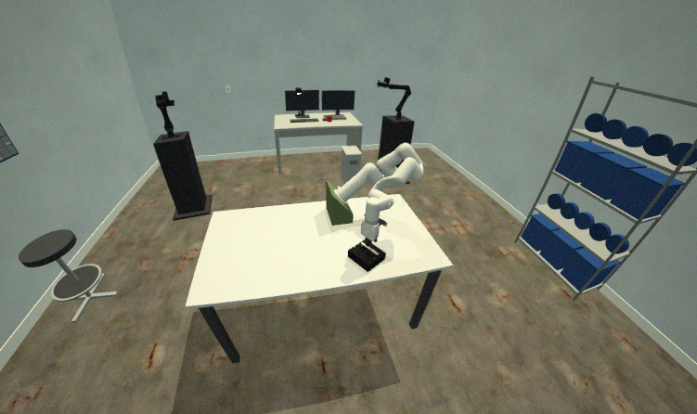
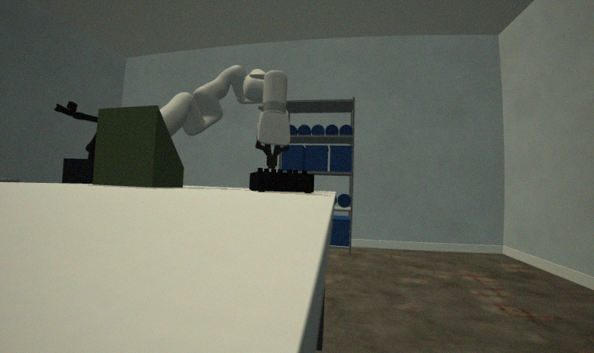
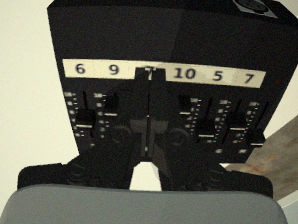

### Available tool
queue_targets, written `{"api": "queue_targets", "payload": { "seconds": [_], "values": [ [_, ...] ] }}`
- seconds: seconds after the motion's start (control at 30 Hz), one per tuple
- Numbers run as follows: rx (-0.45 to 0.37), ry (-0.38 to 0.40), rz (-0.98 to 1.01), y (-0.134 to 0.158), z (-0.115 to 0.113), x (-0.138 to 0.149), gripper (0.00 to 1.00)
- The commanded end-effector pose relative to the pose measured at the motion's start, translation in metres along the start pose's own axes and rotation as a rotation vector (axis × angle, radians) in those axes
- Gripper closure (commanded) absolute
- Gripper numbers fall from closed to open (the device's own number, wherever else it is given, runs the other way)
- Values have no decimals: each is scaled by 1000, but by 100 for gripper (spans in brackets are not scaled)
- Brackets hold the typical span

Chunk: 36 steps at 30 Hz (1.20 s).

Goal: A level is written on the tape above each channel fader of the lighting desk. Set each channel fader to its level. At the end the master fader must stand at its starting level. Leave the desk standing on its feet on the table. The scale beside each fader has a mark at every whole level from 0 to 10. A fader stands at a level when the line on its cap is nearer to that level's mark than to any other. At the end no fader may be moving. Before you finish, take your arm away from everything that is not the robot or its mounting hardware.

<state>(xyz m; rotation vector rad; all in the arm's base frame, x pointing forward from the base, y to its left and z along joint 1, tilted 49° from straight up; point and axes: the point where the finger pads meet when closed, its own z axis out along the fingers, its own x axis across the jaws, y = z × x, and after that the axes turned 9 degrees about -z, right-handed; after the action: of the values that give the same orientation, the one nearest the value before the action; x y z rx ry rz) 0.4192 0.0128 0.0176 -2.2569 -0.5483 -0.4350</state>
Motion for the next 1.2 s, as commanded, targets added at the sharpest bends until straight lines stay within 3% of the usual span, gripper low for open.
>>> {"api": "queue_targets", "payload": {
  "seconds": [0.0,1.17],
  "values": [
    [-2,2,-1,1,-1,1,100],
    [-2,2,-1,1,11,1,100]
  ]
}}
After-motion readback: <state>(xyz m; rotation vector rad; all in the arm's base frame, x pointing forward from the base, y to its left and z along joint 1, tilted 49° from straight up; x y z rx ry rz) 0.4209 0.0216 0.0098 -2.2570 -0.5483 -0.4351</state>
